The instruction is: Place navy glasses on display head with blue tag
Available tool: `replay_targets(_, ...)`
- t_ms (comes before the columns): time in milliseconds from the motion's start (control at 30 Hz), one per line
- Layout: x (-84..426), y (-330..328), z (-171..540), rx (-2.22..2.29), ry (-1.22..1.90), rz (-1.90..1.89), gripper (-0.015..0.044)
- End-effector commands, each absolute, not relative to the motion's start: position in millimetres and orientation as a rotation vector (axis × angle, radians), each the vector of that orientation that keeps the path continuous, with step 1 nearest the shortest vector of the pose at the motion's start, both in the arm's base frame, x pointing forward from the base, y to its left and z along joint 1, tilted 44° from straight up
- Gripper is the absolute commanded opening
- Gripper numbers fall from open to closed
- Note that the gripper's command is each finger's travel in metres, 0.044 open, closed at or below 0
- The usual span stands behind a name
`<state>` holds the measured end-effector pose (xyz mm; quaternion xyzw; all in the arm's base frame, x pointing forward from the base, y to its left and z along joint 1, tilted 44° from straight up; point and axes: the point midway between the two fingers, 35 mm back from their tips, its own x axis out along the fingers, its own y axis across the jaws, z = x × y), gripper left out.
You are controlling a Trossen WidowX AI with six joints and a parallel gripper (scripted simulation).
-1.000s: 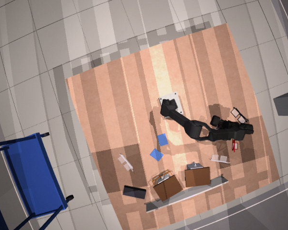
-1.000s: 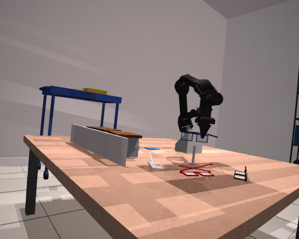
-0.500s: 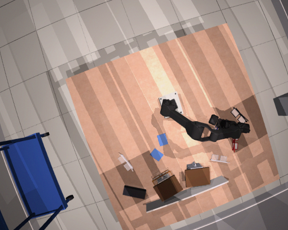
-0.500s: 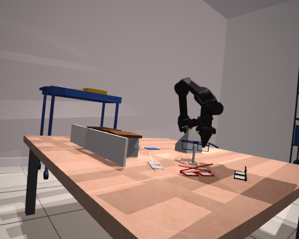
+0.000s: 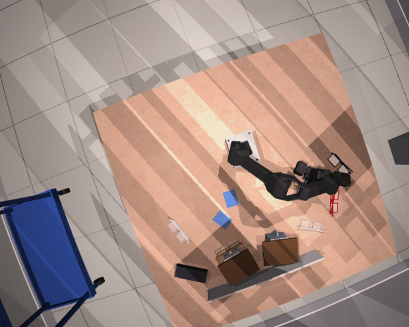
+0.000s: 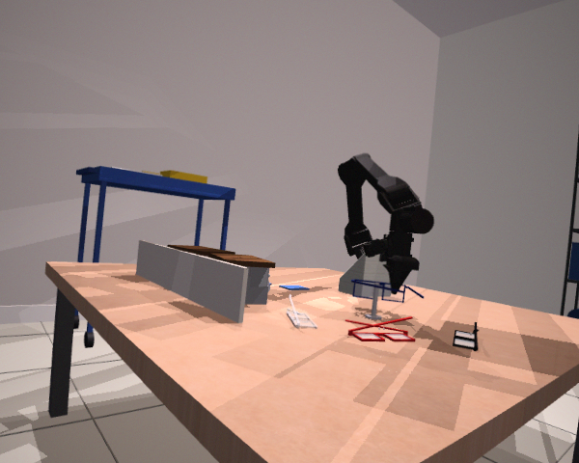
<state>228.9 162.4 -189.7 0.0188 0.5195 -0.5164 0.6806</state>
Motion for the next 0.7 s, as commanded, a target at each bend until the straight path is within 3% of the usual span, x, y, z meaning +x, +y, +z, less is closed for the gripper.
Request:
replay_targets(0, 227.8, 165.0, -188.0, 0.054, 1.163, -1.154, 0.0)
replay_targets(667, 214.7, 165.4, -187.2, 0.054, 1.164, -1.154, 0.0)
